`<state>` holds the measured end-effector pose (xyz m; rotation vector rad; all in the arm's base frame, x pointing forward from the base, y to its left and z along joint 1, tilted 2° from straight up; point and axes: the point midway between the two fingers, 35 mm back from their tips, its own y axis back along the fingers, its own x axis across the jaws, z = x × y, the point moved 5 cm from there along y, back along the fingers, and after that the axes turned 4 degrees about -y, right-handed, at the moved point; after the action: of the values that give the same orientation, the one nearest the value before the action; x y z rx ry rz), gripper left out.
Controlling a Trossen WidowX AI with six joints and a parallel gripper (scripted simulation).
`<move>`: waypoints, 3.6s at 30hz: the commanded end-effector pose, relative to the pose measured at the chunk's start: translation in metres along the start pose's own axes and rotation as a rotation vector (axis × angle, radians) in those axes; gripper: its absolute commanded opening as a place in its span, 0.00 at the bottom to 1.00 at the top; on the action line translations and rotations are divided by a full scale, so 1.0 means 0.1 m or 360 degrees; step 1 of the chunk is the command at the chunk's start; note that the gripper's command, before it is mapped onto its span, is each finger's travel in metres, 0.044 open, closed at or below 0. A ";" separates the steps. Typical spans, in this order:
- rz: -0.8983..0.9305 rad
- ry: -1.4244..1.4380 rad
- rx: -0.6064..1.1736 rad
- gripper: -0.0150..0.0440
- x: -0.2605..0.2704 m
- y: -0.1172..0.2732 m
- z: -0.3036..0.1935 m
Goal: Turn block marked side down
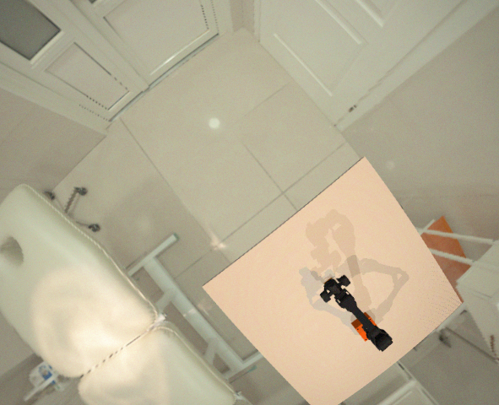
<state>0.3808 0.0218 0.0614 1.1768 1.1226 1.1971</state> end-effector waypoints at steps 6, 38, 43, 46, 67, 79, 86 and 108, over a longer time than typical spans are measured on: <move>0.0006 -0.0007 0.0001 1.00 0.00 -0.16 -0.01; 0.0006 -0.0007 0.0001 0.36 0.00 -0.06 -0.01; 0.0006 -0.0007 0.0001 0.25 0.00 0.14 -0.01; 0.0006 -0.0007 -0.0003 0.25 0.00 0.13 -0.01; 0.0040 0.0001 -0.0494 0.25 0.01 -0.02 -0.14; 0.0060 -0.0006 -0.0793 0.25 -0.01 -0.04 -0.27; 0.0069 -0.0009 -0.0928 0.25 -0.02 -0.03 -0.35; 0.0094 -0.0004 -0.1296 0.25 0.00 -0.42 -0.28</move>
<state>0.3584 0.0233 0.0269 0.6097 0.5167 1.4834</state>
